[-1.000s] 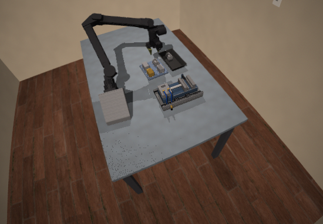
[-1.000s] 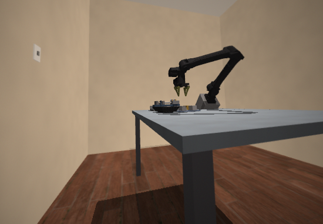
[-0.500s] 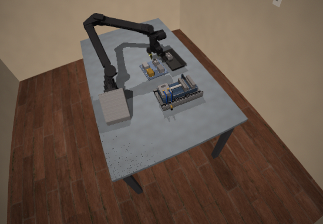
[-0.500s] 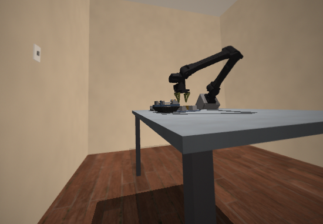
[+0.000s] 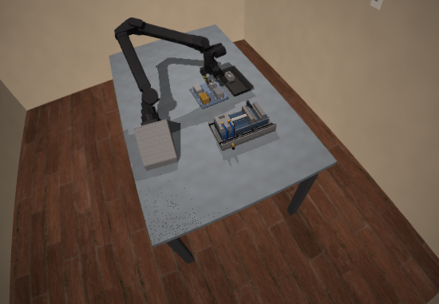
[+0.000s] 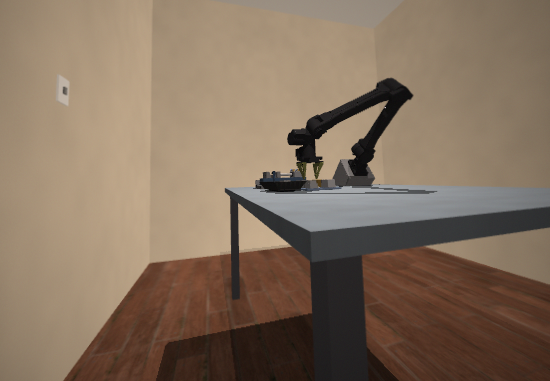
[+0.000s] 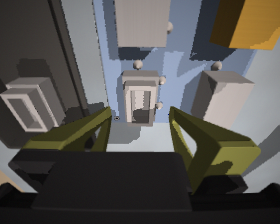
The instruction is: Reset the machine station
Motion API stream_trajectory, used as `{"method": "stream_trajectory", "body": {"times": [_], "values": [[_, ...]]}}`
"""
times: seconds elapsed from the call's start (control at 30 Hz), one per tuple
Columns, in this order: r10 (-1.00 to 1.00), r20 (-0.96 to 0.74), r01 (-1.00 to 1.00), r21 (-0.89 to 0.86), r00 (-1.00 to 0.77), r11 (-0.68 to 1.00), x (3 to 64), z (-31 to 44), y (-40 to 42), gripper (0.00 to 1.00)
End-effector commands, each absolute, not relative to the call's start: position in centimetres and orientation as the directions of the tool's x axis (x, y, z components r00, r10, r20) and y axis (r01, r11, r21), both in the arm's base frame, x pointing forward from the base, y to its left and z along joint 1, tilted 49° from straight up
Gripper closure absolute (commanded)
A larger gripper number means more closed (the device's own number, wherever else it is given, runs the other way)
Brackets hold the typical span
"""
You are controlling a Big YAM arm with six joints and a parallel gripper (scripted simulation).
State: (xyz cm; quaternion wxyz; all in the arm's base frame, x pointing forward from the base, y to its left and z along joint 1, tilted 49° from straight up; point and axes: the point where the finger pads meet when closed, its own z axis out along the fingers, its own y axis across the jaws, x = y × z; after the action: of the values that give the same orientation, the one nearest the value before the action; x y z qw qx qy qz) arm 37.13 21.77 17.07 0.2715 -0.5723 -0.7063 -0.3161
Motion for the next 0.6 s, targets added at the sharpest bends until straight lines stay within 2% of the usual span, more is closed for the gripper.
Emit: {"method": "stream_trajectory", "body": {"times": [0.0, 0.57], "values": [[0.640, 0.745, 0.982, 0.113, -0.186, 0.154, 36.81, 16.20, 22.55, 0.36], [0.639, 0.745, 0.980, 0.115, -0.192, 0.160, 36.80, 16.34, 22.56, 0.36]]}}
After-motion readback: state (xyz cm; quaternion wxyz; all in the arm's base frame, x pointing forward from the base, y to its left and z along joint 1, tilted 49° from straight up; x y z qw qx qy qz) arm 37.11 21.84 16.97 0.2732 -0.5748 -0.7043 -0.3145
